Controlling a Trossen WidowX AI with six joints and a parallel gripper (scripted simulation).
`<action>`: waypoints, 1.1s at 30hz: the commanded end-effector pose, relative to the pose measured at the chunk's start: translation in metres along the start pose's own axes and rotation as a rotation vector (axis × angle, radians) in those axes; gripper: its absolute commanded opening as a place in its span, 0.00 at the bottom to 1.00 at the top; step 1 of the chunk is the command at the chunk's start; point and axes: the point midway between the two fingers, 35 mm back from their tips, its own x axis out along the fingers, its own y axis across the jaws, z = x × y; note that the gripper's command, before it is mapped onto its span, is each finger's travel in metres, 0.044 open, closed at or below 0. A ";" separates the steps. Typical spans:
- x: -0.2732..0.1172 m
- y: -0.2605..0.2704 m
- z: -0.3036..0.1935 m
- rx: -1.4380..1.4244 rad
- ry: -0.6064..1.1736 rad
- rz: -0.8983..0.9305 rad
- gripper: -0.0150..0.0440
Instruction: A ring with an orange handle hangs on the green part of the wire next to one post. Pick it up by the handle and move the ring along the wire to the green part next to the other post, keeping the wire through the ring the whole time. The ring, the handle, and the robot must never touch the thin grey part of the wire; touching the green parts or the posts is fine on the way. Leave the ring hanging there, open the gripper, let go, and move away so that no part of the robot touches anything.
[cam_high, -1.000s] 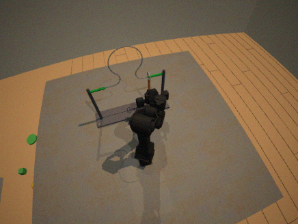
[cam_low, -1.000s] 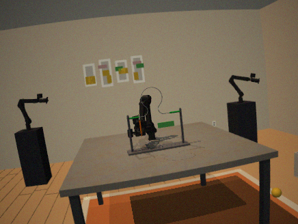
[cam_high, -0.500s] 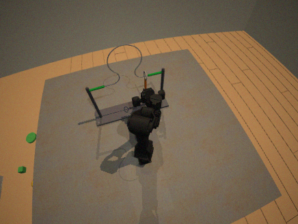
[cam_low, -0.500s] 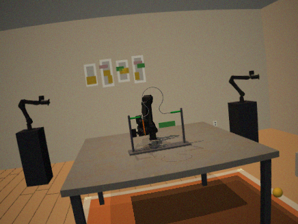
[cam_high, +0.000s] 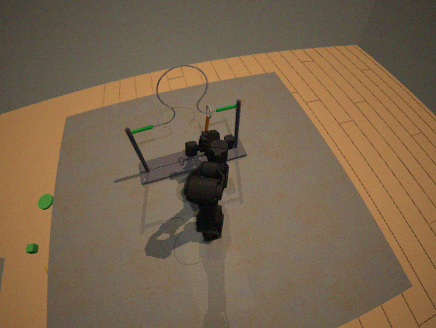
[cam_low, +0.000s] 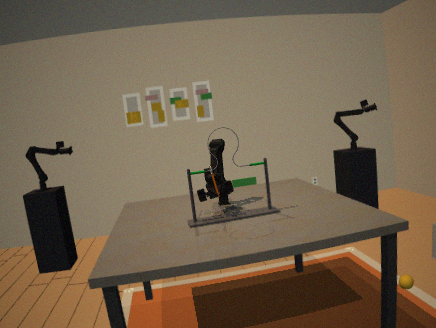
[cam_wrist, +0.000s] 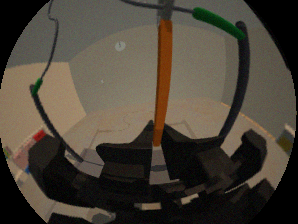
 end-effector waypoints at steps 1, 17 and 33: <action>-0.001 0.011 -0.004 0.060 0.008 0.004 0.00; -0.004 0.061 0.007 0.353 0.026 0.036 0.00; -0.028 0.098 0.031 0.617 0.204 0.120 0.00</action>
